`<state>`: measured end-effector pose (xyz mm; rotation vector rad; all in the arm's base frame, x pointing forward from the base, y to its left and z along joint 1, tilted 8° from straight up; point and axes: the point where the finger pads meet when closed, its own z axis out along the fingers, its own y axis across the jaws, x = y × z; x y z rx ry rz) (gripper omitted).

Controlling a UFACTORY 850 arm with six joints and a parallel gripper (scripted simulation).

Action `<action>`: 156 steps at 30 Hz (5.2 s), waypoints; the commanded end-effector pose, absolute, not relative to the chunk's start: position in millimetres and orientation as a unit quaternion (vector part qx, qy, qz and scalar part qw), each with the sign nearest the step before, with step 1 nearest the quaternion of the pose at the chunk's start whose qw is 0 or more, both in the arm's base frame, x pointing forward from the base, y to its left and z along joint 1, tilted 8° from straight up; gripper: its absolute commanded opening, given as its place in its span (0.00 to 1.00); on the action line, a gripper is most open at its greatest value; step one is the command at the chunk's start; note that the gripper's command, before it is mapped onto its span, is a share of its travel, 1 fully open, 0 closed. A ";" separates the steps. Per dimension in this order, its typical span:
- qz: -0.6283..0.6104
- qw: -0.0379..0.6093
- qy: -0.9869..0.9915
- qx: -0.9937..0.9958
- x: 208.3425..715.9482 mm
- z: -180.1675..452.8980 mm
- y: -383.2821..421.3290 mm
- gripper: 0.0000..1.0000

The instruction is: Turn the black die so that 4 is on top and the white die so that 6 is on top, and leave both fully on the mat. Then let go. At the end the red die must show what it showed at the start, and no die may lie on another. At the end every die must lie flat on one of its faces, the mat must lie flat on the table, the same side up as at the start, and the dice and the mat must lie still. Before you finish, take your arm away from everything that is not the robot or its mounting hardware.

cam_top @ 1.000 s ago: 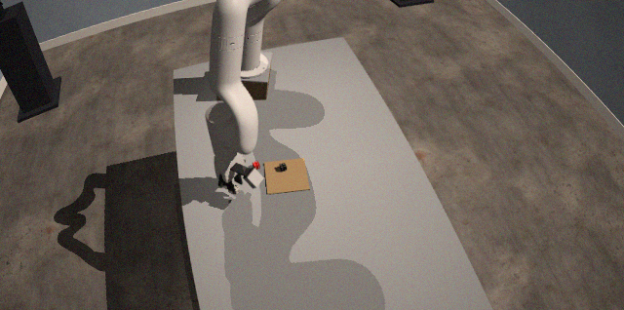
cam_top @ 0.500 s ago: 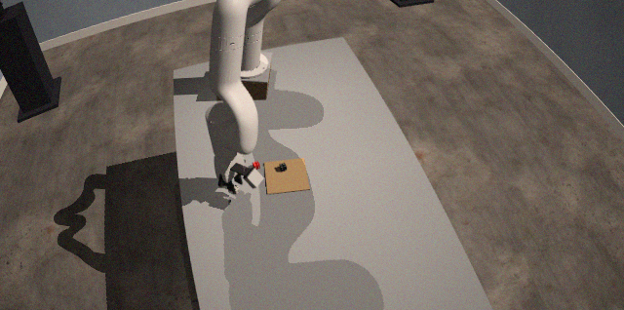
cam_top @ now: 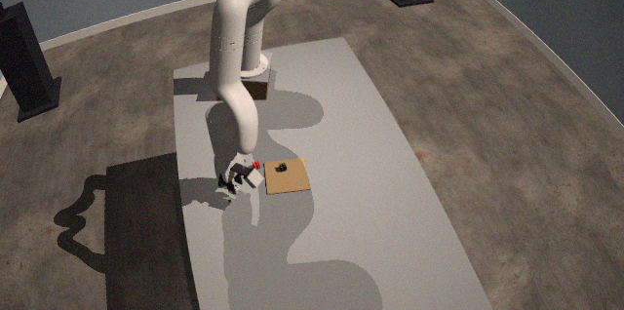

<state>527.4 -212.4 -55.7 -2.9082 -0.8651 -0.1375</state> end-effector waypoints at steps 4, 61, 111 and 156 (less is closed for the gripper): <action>-0.046 0.051 -0.284 -0.956 528.4 -56.4 -212.7 0.36; -0.046 0.051 -0.284 -0.956 529.7 -78.7 -209.9 0.36; -0.046 0.051 -0.284 -0.956 527.5 -41.3 -214.6 0.15; -0.029 0.063 0.007 -0.998 558.1 45.6 -63.4 0.15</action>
